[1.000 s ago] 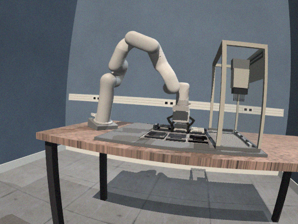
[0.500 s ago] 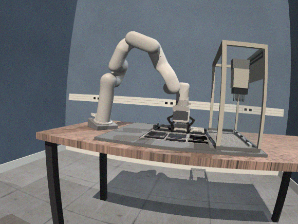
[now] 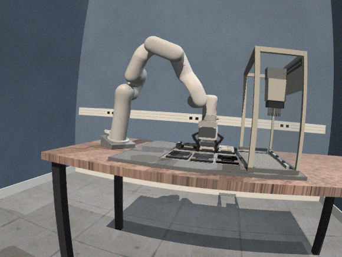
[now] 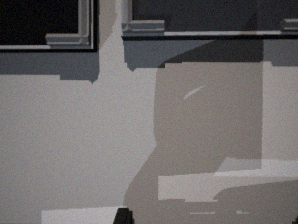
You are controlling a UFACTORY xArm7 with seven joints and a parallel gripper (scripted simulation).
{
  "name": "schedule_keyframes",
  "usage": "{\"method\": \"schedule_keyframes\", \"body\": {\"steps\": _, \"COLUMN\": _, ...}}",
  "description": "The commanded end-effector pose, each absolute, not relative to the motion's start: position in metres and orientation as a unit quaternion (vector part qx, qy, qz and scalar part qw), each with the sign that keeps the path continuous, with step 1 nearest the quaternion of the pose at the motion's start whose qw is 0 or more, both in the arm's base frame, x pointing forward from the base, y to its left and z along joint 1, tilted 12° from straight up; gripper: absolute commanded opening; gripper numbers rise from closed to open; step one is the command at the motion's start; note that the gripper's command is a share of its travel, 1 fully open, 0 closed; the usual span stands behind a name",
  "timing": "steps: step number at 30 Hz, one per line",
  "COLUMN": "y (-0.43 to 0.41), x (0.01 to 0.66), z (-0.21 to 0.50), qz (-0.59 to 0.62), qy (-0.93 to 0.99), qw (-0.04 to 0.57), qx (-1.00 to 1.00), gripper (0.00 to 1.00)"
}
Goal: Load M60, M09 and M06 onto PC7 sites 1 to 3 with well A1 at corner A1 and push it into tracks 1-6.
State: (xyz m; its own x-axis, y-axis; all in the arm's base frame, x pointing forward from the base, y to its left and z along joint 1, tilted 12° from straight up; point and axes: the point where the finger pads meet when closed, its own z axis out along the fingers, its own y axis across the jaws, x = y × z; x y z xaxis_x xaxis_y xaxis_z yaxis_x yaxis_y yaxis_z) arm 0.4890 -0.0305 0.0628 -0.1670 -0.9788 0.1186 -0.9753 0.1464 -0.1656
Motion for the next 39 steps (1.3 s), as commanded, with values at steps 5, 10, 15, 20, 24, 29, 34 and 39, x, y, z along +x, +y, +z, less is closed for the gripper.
{"method": "schedule_keyframes", "body": {"steps": 5, "y": -0.027, "x": 0.491, "z": 0.064, "qz": -0.103, "qy": 0.757, "qw": 0.010, "qx": -0.645, "gripper": 1.00}}
{"method": "schedule_keyframes", "body": {"steps": 10, "y": -0.025, "x": 0.491, "z": 0.064, "qz": -0.103, "qy": 0.757, "qw": 0.010, "qx": -0.645, "gripper": 1.00}}
{"method": "schedule_keyframes", "body": {"steps": 15, "y": -0.022, "x": 0.492, "z": 0.063, "qz": -0.103, "qy": 0.757, "qw": 0.010, "qx": -0.645, "gripper": 1.00}}
{"method": "schedule_keyframes", "body": {"steps": 20, "y": -0.021, "x": 0.492, "z": 0.063, "qz": -0.103, "qy": 0.757, "qw": 0.010, "qx": -0.645, "gripper": 1.00}}
{"method": "schedule_keyframes", "body": {"steps": 24, "y": -0.019, "x": 0.492, "z": 0.063, "qz": -0.103, "qy": 0.757, "qw": 0.010, "qx": -0.645, "gripper": 1.00}}
{"method": "schedule_keyframes", "body": {"steps": 29, "y": -0.016, "x": 0.493, "z": 0.063, "qz": -0.103, "qy": 0.757, "qw": 0.010, "qx": -0.645, "gripper": 1.00}}
{"method": "schedule_keyframes", "body": {"steps": 34, "y": -0.014, "x": 0.493, "z": 0.062, "qz": -0.103, "qy": 0.757, "qw": 0.010, "qx": -0.645, "gripper": 1.00}}
{"method": "schedule_keyframes", "body": {"steps": 39, "y": -0.012, "x": 0.493, "z": 0.062, "qz": -0.103, "qy": 0.757, "qw": 0.010, "qx": -0.645, "gripper": 1.00}}
